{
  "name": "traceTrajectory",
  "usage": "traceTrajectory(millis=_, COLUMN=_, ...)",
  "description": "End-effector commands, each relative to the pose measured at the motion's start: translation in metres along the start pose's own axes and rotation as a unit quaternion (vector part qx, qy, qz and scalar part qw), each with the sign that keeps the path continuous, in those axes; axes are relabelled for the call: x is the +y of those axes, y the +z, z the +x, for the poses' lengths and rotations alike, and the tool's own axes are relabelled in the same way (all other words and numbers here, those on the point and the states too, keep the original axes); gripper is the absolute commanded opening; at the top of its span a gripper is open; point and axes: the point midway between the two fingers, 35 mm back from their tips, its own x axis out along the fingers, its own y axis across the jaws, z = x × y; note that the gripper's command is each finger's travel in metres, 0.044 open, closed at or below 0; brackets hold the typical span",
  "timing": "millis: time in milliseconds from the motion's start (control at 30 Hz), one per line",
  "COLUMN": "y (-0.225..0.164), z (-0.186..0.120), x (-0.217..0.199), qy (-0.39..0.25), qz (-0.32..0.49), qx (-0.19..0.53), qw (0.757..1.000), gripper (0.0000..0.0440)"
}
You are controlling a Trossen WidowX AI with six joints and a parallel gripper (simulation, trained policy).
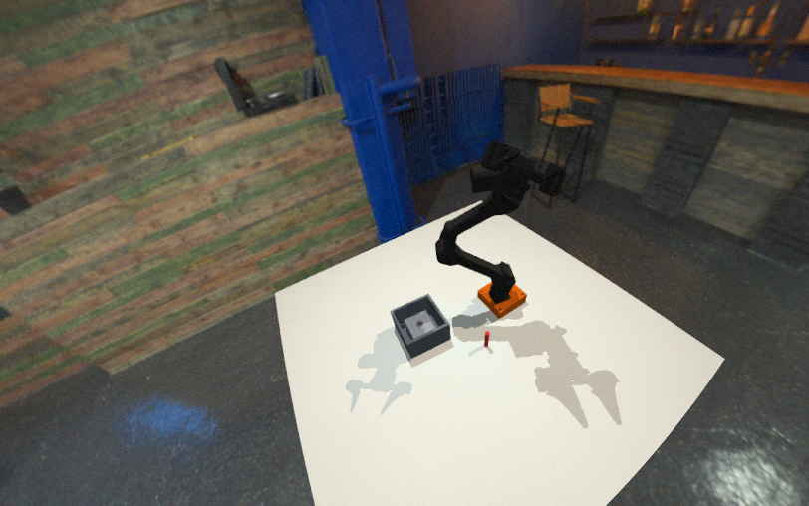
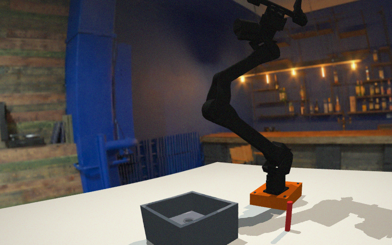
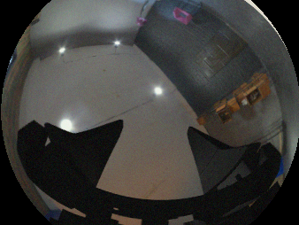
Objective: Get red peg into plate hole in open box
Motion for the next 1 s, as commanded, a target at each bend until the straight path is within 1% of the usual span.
traceTrajectory(millis=0, y=0.0, z=0.0, x=-0.001, qy=0.002, qz=-0.011, qx=0.002, qw=1.0, gripper=0.0422)
traceTrajectory(millis=33, y=-0.001, z=-0.001, x=-0.002, qy=0.004, qz=-0.025, qx=0.004, qw=1.0, gripper=0.0439)
traceTrajectory(millis=233, y=-0.005, z=-0.001, x=-0.019, qy=0.014, qz=-0.127, qx=0.018, qw=0.992, gripper=0.044)
traceTrajectory(millis=467, y=-0.003, z=0.003, x=-0.048, qy=0.01, qz=-0.245, qx=0.025, qw=0.969, gripper=0.044)
traceTrajectory(millis=700, y=0.011, z=0.01, x=-0.079, qy=-0.005, qz=-0.359, qx=0.022, qw=0.933, gripper=0.044)
traceTrajectory(millis=967, y=0.041, z=0.022, x=-0.112, qy=-0.039, qz=-0.479, qx=0.008, qw=0.877, gripper=0.044)
